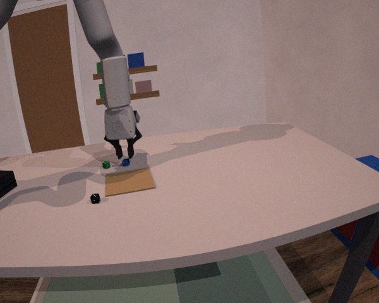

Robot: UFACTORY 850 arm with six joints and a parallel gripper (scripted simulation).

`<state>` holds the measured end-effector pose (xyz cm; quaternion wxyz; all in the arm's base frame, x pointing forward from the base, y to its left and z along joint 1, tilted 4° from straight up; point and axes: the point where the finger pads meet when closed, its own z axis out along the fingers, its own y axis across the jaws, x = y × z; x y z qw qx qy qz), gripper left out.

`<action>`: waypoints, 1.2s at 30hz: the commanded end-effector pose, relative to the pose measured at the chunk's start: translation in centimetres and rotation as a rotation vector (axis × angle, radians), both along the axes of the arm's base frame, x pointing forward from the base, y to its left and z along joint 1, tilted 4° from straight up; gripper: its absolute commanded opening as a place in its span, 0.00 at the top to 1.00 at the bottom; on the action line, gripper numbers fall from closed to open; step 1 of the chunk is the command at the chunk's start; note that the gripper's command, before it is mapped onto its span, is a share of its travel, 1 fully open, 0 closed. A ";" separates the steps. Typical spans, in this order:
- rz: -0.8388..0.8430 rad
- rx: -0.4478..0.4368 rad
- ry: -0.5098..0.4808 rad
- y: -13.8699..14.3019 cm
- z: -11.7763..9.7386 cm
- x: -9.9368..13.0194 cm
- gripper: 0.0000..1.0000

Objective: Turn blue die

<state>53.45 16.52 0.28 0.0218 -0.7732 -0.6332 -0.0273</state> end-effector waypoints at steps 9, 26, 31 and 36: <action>0.000 0.001 -0.002 0.0 0.1 0.1 0.64; 0.000 0.001 -0.002 0.1 -1.4 0.1 0.64; 0.000 0.001 -0.002 0.2 -2.0 0.1 0.64; 0.000 0.001 -0.002 0.2 -2.2 0.1 0.64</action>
